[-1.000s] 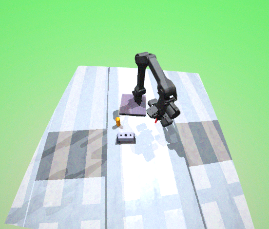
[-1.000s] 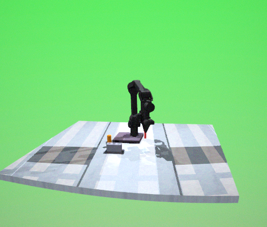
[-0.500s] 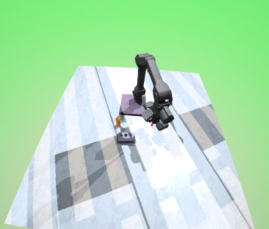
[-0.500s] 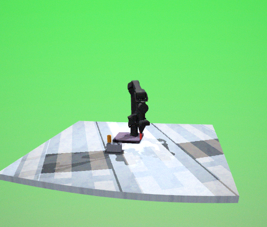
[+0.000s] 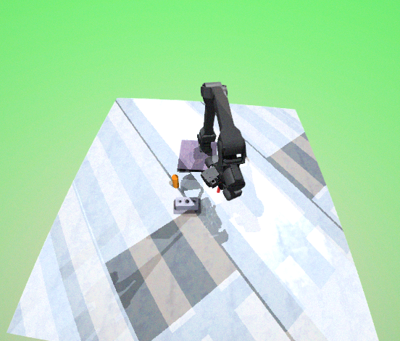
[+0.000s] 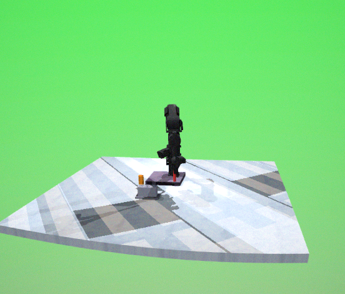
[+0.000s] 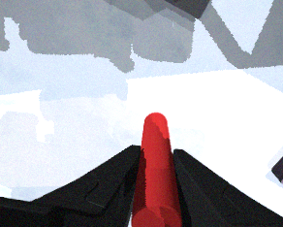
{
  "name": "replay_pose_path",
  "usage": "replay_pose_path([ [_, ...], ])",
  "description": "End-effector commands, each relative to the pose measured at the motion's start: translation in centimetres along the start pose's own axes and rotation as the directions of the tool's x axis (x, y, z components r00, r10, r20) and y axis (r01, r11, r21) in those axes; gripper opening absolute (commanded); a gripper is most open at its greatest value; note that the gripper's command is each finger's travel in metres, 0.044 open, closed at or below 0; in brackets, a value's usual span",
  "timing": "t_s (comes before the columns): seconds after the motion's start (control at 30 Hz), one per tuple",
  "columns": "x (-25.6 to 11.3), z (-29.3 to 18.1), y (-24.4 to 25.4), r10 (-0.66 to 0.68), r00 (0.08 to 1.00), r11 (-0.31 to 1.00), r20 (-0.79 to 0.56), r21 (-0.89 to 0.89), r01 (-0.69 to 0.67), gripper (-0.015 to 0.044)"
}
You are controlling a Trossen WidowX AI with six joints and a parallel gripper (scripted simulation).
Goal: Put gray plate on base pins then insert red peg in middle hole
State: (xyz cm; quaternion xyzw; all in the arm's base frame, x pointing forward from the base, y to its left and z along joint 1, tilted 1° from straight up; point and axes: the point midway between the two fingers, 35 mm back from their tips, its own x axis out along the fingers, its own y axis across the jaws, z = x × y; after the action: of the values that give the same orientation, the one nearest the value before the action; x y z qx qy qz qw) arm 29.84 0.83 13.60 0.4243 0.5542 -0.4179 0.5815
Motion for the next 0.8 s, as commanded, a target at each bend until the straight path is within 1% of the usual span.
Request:
replay_pose_path([
  [0.0,0.2,0.9,0.1,-0.004,1.000,1.000,-0.005,-0.004,0.004,0.0000],
  [0.77,0.1,7.7,-0.3,-0.001,1.000,1.000,0.002,-0.004,0.001,0.0000],
])
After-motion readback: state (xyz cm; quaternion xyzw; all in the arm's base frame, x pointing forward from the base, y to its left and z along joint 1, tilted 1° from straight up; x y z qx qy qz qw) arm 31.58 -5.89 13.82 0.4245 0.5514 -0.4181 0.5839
